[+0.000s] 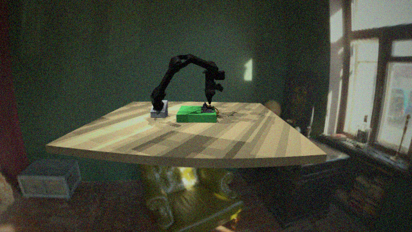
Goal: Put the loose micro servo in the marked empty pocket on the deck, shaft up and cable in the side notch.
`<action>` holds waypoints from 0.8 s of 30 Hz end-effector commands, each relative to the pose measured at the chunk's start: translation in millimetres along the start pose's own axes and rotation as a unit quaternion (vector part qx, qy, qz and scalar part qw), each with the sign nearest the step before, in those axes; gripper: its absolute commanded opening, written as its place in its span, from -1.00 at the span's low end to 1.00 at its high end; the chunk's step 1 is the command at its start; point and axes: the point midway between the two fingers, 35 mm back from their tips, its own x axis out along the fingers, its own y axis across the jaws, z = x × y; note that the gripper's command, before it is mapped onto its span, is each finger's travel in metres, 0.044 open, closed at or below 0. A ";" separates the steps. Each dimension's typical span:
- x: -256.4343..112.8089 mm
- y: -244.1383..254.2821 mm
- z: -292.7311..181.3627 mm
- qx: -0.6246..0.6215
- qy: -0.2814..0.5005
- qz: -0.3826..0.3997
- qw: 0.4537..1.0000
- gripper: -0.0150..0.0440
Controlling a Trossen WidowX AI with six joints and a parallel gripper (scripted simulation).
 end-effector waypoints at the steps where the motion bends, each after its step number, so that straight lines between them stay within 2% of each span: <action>1: -4.4 1.1 -6.9 -0.001 0.002 0.001 1.000 0.32; 9: -61.7 3.5 -98.1 0.000 0.008 0.005 1.000 1.00; 18: -68.3 2.4 -109.4 -0.003 0.008 0.003 1.000 1.00; 24: -101.6 5.4 -104.1 -0.037 0.004 -0.003 0.999 1.00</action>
